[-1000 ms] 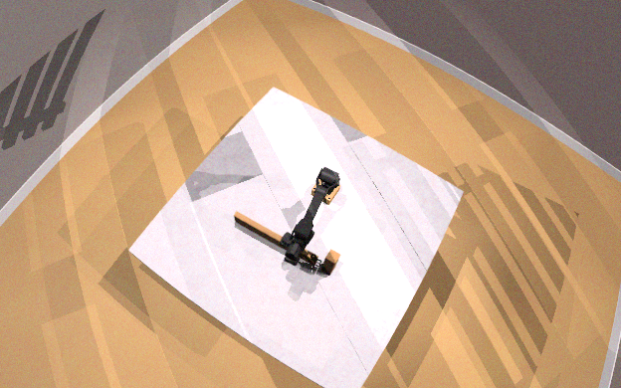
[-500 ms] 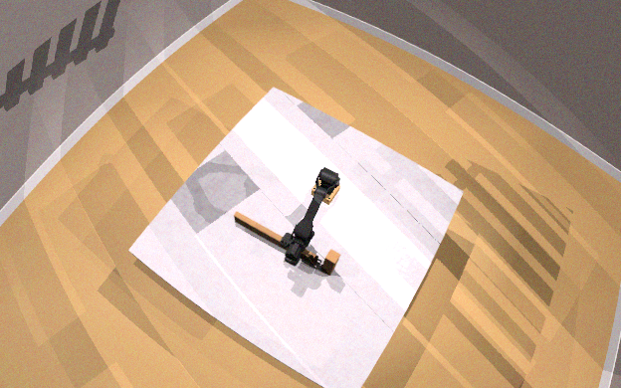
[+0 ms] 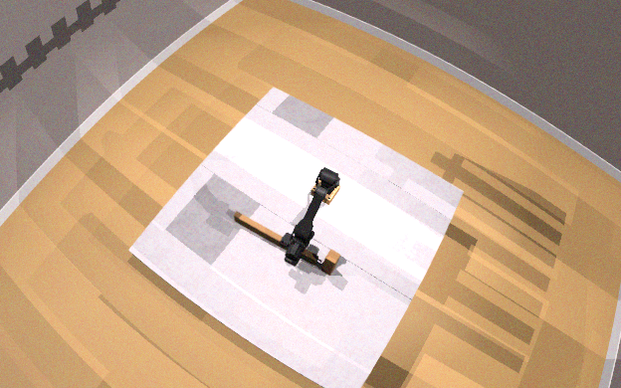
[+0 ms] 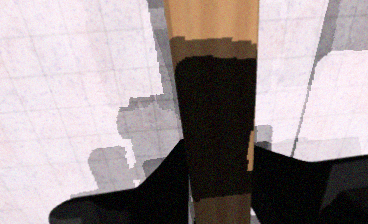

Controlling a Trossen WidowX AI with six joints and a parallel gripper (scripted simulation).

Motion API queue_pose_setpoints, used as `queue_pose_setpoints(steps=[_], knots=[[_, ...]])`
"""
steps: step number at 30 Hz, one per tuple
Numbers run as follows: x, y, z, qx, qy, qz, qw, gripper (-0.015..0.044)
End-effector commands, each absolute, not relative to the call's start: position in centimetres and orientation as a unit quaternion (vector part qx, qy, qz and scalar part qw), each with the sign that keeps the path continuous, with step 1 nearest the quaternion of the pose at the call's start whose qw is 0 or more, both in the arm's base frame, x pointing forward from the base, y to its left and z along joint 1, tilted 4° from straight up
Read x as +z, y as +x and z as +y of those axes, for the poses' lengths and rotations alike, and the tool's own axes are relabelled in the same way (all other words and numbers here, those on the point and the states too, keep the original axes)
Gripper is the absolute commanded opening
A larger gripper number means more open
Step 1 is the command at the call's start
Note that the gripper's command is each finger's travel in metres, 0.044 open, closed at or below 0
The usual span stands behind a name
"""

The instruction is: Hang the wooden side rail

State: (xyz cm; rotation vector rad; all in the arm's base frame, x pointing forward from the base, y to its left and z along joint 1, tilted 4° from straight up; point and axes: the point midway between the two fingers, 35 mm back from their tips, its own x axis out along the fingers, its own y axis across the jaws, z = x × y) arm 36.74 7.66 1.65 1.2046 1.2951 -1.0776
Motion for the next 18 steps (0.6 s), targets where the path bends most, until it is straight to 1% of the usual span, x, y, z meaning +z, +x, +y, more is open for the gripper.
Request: queue_pose_setpoints(steps=[1, 18], knots=[[1.63, 36.67, 7.58, -0.452, 0.502, 0.534, 0.509, 0.0], [1.59, 35.8, 7.54, -0.469, 0.518, 0.52, 0.492, 0.0]])
